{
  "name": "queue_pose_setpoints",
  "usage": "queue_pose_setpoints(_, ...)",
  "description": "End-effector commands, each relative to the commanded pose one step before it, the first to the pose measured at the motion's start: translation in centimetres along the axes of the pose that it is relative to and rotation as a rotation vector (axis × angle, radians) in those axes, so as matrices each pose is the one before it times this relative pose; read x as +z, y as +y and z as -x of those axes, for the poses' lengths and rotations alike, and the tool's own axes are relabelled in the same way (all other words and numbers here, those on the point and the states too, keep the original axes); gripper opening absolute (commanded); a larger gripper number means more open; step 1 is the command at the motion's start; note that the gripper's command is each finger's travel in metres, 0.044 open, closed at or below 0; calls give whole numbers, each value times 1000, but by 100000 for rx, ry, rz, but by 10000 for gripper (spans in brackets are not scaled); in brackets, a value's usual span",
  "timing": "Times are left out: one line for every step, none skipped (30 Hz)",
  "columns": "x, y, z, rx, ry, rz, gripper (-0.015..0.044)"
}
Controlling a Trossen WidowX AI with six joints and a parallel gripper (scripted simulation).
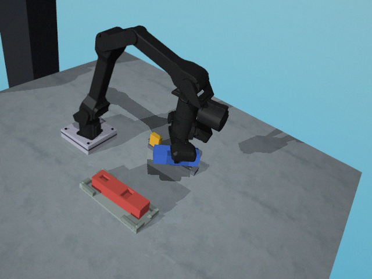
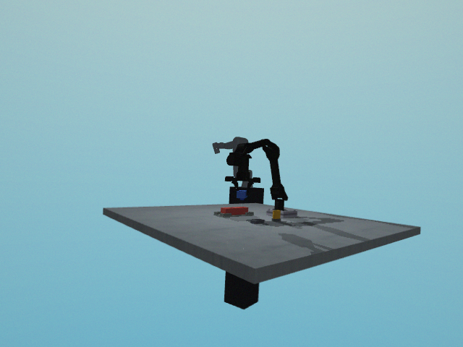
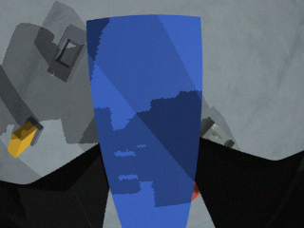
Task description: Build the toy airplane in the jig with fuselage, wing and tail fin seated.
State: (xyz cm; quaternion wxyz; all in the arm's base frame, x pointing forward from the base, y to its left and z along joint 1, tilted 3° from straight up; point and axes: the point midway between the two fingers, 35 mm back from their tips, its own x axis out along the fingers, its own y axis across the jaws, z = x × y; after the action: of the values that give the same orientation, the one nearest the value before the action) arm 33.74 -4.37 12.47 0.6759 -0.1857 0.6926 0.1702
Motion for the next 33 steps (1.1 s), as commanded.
queue_pose_setpoints(-897,-812,140,-1120,-640,6575,0)
queue_pose_setpoints(-259,-197,-57,-15,26,1848,0)
queue_pose_setpoints(-264,-189,-57,-15,26,1848,0)
queue_pose_setpoints(-269,-181,-57,-14,27,1848,0)
queue_pose_setpoints(-274,-173,-57,-13,28,1848,0)
queue_pose_setpoints(-278,-165,-58,-12,29,1848,0)
queue_pose_setpoints(-282,-157,-58,-11,29,1847,0)
queue_pose_setpoints(-287,-148,-58,-10,30,1849,0)
queue_pose_setpoints(-290,-140,-58,-9,31,1849,0)
queue_pose_setpoints(-294,-131,-58,-8,31,1849,0)
queue_pose_setpoints(-297,-122,-59,-7,32,1849,0)
queue_pose_setpoints(-300,-113,-59,-6,32,1849,0)
queue_pose_setpoints(-303,-104,-59,-5,33,1849,0)
queue_pose_setpoints(-305,-96,-59,-4,33,1849,0)
queue_pose_setpoints(-307,-87,-59,-3,34,1849,0)
queue_pose_setpoints(-309,-77,-60,-2,34,1849,0)
queue_pose_setpoints(-321,-70,-62,-1,36,1908,0)
queue_pose_setpoints(-323,-61,-62,0,36,1912,0)
queue_pose_setpoints(-324,-51,-62,2,36,1912,0)
queue_pose_setpoints(-325,-41,-62,3,36,1912,0)
queue_pose_setpoints(-325,-31,-63,4,37,1912,0)
queue_pose_setpoints(-325,-22,-63,5,37,1912,0)
queue_pose_setpoints(-325,-12,-63,7,37,1912,0)
queue_pose_setpoints(-325,-2,-63,8,37,1912,0)
queue_pose_setpoints(-324,8,-63,9,37,1912,0)
queue_pose_setpoints(-323,17,-63,11,37,1912,0)
queue_pose_setpoints(-322,27,-64,12,37,1913,0)
queue_pose_setpoints(-321,37,-64,14,37,1914,0)
queue_pose_setpoints(-319,46,-64,15,37,1914,0)
queue_pose_setpoints(-317,56,-64,16,37,1914,0)
queue_pose_setpoints(-315,65,-64,18,36,1914,0)
queue_pose_setpoints(-312,74,-65,19,36,1914,0)
queue_pose_setpoints(-309,83,-65,20,36,1914,0)
